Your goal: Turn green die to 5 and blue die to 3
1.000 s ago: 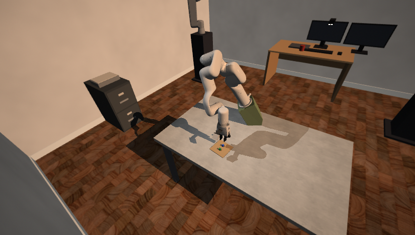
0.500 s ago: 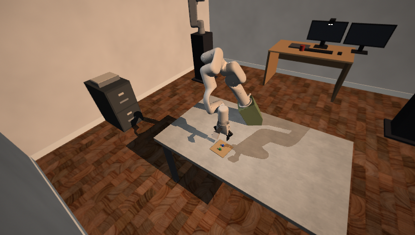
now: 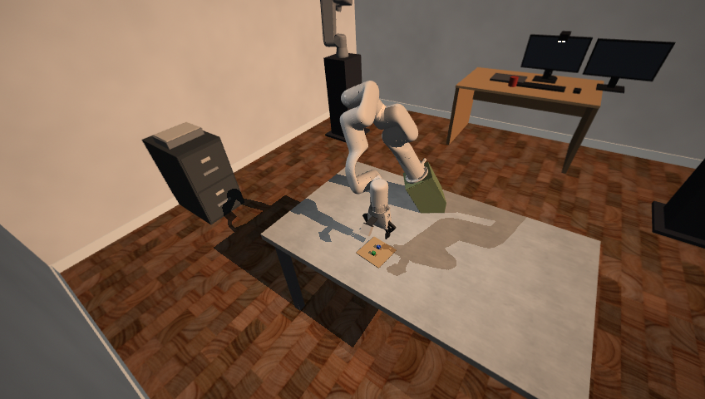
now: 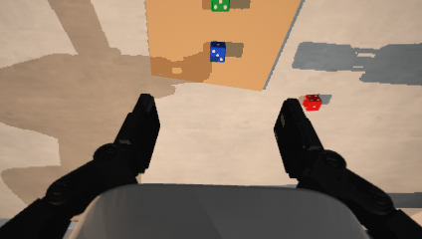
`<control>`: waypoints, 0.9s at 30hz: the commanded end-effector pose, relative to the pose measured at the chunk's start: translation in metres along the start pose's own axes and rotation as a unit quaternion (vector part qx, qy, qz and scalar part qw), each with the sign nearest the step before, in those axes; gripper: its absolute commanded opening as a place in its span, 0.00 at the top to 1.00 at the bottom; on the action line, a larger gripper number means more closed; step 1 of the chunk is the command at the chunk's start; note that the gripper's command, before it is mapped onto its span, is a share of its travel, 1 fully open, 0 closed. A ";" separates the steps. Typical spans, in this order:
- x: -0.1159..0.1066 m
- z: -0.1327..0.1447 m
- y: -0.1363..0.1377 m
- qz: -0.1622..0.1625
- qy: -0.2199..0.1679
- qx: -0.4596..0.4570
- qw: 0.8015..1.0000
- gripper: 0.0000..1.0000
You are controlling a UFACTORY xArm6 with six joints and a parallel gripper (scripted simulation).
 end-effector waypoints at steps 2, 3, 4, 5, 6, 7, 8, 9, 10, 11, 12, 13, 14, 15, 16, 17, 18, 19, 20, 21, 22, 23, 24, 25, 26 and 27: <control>-0.003 -0.001 0.000 0.000 0.001 0.000 1.000 0.00; -0.005 -0.001 0.000 0.000 0.001 0.000 1.000 0.00; -0.005 -0.001 0.000 0.000 0.001 0.000 1.000 0.00; -0.005 -0.001 0.000 0.000 0.001 0.000 1.000 0.00; -0.007 -0.001 0.000 0.000 0.001 0.000 1.000 0.00; -0.010 -0.001 0.000 0.000 0.001 0.000 1.000 0.00; -0.013 -0.001 0.000 0.000 0.001 0.000 1.000 0.00; -0.016 -0.001 0.000 0.000 0.001 0.000 1.000 0.00; -0.020 -0.001 0.000 0.000 0.001 0.000 1.000 0.00; -0.025 -0.001 0.000 0.000 0.001 0.000 1.000 0.00; -0.029 -0.001 0.000 0.000 0.001 0.000 1.000 0.00; -0.034 -0.001 0.000 0.000 0.001 0.000 1.000 0.00; -0.039 -0.001 0.000 0.000 0.001 0.000 1.000 0.00; -0.044 -0.001 0.000 0.000 0.001 0.000 1.000 0.00; -0.049 -0.001 0.000 0.000 0.001 0.000 1.000 0.00; -0.054 -0.001 0.000 0.000 0.001 0.000 1.000 0.00; -0.059 -0.001 0.000 0.000 0.001 0.000 1.000 0.00; -0.064 -0.001 0.000 0.000 0.001 0.000 1.000 0.00; -0.068 -0.001 0.000 0.000 0.001 0.000 1.000 0.00; -0.068 -0.001 0.000 0.000 0.001 0.000 1.000 0.00; -0.068 -0.001 0.000 0.000 0.001 0.000 1.000 0.00; -0.072 -0.001 0.000 0.000 0.001 0.000 1.000 0.00; -0.075 -0.001 0.000 0.000 0.001 0.000 1.000 0.00; -0.078 -0.001 0.000 0.000 0.001 0.000 1.000 0.00; -0.080 -0.001 0.000 0.000 0.001 0.000 1.000 0.00; -0.082 -0.001 0.000 0.000 0.001 0.000 1.000 0.00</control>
Point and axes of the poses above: the point where the finger pads meet when closed, its own x axis out along the fingers, its own y axis across the jaws, z = x × y, the point moved 9 cm from there along -x, back along the fingers, and after that the axes turned 7 degrees about -x, right-handed, at the moved point
